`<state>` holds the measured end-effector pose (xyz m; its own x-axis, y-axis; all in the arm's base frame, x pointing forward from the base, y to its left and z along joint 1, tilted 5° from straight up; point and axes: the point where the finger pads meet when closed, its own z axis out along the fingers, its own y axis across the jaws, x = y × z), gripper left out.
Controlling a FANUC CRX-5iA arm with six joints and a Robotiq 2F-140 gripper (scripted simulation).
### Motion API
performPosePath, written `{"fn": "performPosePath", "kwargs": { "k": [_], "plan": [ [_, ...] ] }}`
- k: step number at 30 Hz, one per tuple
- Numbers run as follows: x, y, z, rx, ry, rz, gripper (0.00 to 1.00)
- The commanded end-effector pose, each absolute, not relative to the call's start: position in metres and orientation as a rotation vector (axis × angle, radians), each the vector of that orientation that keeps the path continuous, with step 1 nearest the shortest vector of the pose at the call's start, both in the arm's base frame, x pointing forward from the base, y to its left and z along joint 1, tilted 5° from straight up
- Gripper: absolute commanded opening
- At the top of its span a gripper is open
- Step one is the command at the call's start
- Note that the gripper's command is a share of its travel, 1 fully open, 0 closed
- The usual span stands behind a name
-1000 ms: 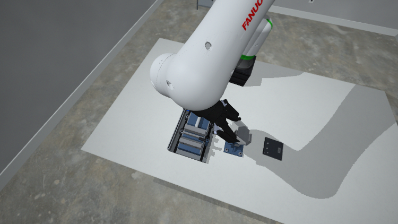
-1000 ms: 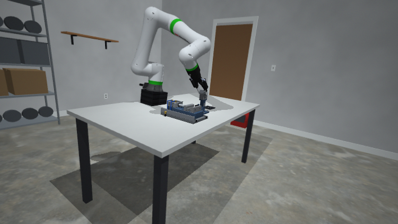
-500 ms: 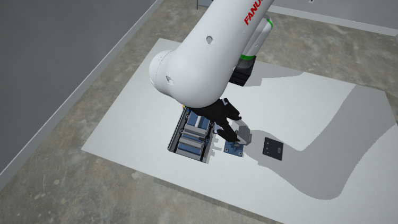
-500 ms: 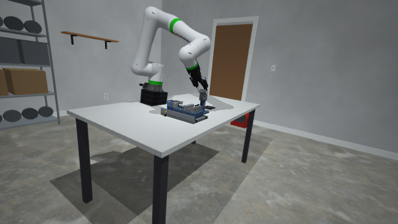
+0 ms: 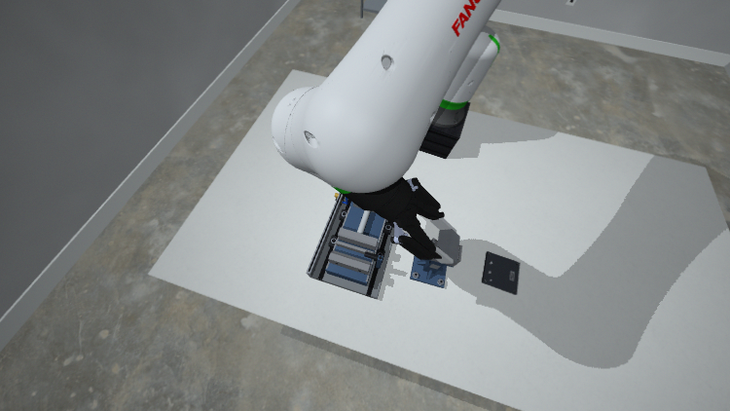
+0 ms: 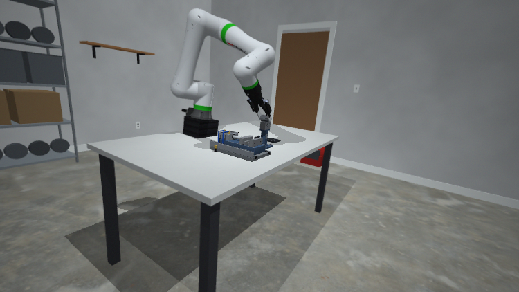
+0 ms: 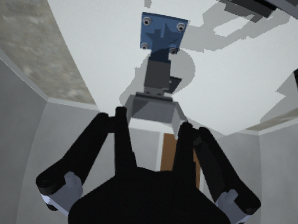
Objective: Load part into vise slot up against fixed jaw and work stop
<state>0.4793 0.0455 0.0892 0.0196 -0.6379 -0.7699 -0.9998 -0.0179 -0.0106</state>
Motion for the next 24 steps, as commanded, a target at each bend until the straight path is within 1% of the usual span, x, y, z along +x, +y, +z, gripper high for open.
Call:
{"fn": "performPosePath", "kwargs": {
  "k": [1, 24],
  "plan": [
    [0.4794, 0.0453, 0.0907, -1.717, 1.678, 0.796, 0.0],
    [0.4794, 0.0449, 0.0952, -1.717, 1.678, 0.796, 0.0]
  ]
}}
